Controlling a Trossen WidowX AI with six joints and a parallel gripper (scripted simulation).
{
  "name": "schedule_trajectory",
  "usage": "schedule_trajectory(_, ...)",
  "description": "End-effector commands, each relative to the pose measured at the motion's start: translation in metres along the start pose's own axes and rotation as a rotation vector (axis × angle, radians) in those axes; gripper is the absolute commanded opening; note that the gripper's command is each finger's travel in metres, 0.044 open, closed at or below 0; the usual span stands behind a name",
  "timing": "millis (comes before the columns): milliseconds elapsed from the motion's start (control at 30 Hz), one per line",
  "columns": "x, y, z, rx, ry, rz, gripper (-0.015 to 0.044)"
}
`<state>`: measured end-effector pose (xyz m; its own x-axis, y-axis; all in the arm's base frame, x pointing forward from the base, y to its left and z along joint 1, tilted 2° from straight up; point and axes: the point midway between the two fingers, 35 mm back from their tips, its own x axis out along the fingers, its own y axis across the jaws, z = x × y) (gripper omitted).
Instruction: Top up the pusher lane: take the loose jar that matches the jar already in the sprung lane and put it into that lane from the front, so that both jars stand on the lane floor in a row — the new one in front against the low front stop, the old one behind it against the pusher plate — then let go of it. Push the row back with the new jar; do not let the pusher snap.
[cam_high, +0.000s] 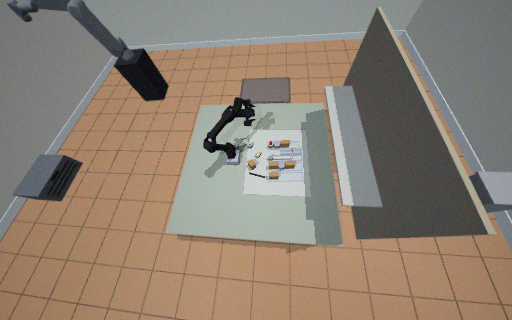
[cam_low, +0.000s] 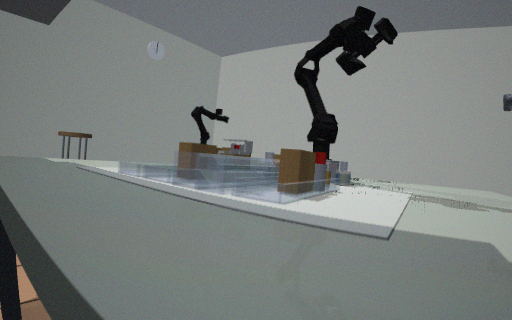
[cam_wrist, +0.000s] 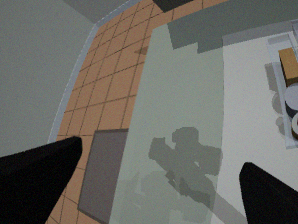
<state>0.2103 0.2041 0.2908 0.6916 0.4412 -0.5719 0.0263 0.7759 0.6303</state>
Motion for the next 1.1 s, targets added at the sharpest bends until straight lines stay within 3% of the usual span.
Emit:
schedule_trajectory(0,0.019,-0.029,-0.015,-0.081,0.067,-0.106,0.044)
schedule_trajectory(267,0.053,-0.121,-0.07,-0.202,0.355,-0.422,0.044)
schedule_trajectory(500,0.047,-0.201,-0.115,-0.231,0.674,-0.682,0.044)
schedule_trajectory(1067,0.076,-0.234,-0.138,-0.231,0.683,-0.688,0.044)
